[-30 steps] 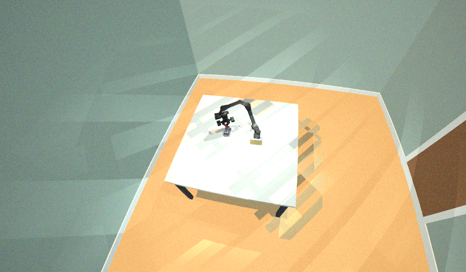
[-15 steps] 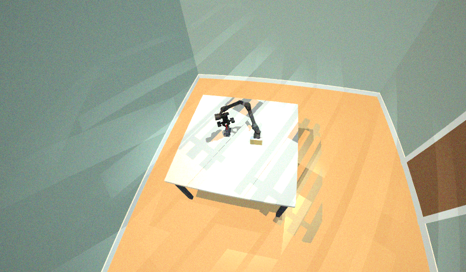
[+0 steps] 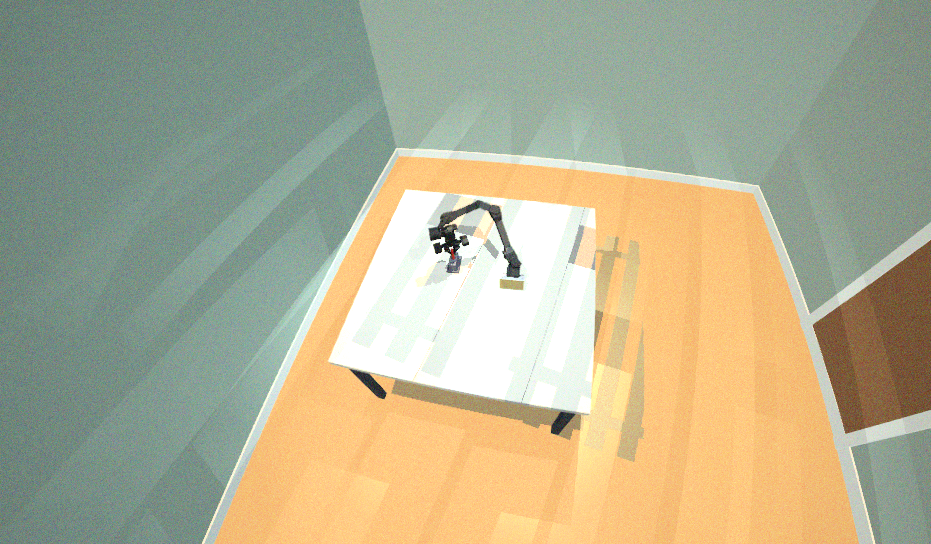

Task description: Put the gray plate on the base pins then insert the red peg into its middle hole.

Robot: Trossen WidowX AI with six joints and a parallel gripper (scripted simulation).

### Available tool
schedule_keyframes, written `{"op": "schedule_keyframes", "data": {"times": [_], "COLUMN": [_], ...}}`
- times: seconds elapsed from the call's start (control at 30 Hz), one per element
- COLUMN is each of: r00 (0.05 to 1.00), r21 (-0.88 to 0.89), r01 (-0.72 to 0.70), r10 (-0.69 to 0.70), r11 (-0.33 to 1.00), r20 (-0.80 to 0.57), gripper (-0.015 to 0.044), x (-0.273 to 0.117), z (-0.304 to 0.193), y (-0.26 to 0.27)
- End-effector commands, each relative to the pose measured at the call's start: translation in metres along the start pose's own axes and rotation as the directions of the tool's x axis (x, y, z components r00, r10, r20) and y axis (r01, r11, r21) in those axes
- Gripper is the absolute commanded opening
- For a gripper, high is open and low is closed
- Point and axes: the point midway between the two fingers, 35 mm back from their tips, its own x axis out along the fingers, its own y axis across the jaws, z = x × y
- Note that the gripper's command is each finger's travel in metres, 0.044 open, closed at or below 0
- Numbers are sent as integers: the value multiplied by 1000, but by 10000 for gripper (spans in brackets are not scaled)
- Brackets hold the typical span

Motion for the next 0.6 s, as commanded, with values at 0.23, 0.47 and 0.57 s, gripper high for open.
{"op": "schedule_keyframes", "data": {"times": [0.23, 0.47, 0.57], "r00": [1000, 1000, 1000], "r21": [0, 3, 3], "r01": [0, 0, 0], "r10": [0, 0, 0], "r11": [1000, 1000, 1000], "r20": [0, -1, -1], "gripper": [0, 0, 0], "x": [3, 2, 2], "z": [1, 0, 0], "y": [2, 2, 2]}}
